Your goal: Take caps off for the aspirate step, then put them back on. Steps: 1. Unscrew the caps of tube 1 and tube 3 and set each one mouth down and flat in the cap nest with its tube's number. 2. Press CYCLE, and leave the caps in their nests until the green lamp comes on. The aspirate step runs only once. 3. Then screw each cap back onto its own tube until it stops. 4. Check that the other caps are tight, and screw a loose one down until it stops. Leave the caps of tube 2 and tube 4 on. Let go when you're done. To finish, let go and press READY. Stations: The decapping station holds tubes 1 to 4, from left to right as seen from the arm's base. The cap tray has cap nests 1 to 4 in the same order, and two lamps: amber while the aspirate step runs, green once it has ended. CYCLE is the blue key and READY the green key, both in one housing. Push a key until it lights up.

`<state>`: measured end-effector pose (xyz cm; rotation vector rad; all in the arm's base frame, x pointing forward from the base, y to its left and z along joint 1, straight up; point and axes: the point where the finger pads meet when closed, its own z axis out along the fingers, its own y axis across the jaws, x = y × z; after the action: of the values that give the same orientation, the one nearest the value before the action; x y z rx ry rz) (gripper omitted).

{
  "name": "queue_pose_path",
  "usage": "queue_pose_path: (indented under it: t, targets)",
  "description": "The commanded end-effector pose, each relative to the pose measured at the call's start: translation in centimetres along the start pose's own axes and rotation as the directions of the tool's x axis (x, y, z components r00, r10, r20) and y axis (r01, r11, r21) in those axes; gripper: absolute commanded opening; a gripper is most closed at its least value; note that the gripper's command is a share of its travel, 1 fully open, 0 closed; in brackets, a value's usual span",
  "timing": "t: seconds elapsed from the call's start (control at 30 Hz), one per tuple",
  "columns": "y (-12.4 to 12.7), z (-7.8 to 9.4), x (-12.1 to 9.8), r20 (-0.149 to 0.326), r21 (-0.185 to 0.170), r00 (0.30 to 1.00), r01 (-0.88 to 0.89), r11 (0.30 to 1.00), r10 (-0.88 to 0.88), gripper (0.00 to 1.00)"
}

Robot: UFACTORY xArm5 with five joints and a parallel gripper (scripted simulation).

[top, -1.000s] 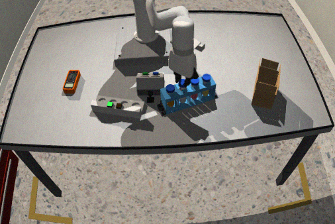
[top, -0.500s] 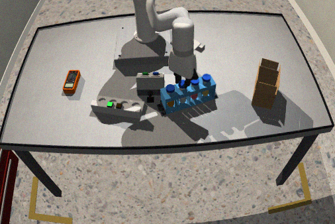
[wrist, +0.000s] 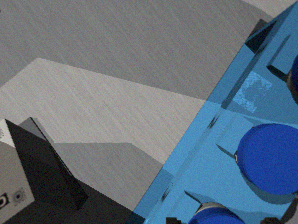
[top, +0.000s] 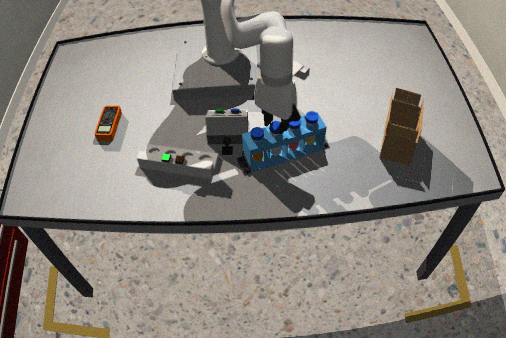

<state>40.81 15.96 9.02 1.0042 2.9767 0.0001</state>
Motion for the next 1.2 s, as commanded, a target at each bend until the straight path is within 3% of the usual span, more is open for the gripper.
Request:
queue_pose_path:
  t: [0.0,0.43,0.67,1.17]
  targets:
    - [0.13,-0.16,-0.08,0.002,-0.004,1.0,0.0,1.0,0.0,0.46]
    - [0.13,-0.16,-0.08,0.002,-0.004,1.0,0.0,1.0,0.0,0.46]
    - [0.13,0.1,-0.08,0.002,-0.004,0.981,-0.195,0.981,0.195,0.46]
    - [0.13,0.6,-0.08,0.001,-0.004,0.981,-0.195,0.981,0.195,0.46]
